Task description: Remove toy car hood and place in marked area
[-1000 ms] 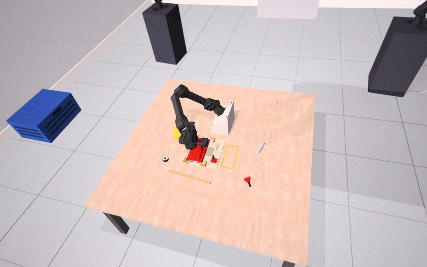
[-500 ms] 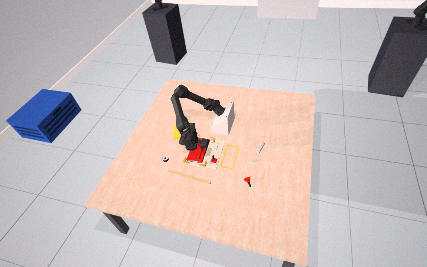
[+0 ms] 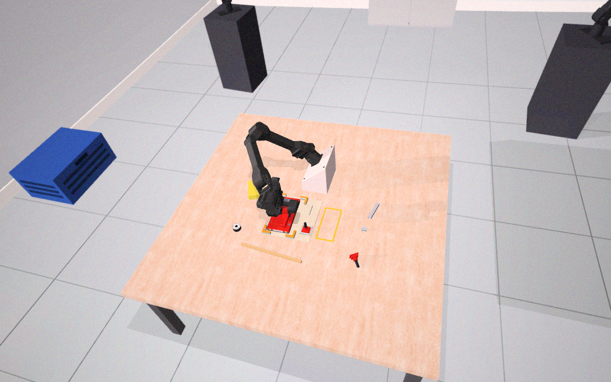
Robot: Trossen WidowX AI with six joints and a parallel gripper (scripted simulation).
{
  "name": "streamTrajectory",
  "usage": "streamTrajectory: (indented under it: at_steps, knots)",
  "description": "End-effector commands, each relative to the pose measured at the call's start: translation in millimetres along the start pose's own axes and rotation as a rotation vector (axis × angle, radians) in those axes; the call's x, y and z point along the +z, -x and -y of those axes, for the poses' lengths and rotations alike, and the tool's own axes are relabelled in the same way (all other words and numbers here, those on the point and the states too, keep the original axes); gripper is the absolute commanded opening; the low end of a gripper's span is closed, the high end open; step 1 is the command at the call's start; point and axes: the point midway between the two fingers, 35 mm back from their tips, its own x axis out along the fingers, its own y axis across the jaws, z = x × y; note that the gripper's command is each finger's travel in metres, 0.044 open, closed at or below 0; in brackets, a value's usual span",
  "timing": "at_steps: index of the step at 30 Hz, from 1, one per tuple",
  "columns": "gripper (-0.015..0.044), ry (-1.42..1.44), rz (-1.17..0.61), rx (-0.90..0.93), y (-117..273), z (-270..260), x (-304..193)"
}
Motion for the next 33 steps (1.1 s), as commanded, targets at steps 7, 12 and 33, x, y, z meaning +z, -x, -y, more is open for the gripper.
streamTrajectory:
  at_steps: [7, 12, 33]
  knots:
    - [0.0440, 0.005, 0.000, -0.003, -5, 0, -1]
    - [0.0440, 0.005, 0.000, -0.003, -7, 0, -1]
    - [0.0440, 0.005, 0.000, -0.004, -17, 0, -1]
